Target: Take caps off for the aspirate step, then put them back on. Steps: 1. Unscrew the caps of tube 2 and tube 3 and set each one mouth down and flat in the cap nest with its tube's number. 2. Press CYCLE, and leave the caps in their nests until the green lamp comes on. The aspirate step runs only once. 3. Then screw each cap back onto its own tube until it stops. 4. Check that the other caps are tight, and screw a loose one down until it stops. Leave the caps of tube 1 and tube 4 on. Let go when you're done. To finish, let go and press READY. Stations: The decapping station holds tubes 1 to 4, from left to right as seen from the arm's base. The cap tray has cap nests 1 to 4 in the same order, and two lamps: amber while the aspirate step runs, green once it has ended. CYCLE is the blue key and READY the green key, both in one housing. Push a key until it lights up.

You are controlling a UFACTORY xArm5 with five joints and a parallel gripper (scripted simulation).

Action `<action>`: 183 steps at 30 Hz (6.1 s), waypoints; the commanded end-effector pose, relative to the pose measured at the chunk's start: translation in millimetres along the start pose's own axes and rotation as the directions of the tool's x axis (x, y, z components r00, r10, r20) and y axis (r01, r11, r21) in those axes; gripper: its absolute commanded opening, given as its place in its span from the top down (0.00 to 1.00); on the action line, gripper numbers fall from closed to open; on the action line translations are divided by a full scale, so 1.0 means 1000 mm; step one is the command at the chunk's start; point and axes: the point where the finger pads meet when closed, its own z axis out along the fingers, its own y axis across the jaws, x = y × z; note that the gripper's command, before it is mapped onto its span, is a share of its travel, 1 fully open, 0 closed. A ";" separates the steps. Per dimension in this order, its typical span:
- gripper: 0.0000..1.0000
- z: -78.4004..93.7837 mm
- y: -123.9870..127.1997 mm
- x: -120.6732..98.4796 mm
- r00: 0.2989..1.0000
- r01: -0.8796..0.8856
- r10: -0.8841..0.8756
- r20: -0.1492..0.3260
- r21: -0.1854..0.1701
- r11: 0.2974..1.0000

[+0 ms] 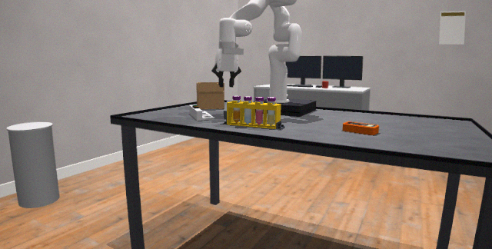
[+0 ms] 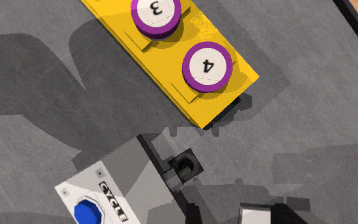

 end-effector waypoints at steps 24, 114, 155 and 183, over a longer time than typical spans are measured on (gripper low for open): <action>0.54 -0.001 0.001 0.001 0.921 0.390 -0.389 -0.018 0.012 0.921; 0.54 0.035 -0.080 0.174 0.999 -0.045 0.045 0.002 0.024 0.999; 1.00 0.042 -0.080 0.174 0.979 0.204 -0.204 -0.004 0.023 0.979; 1.00 0.042 -0.080 0.174 0.115 0.993 -0.993 -0.023 0.003 0.115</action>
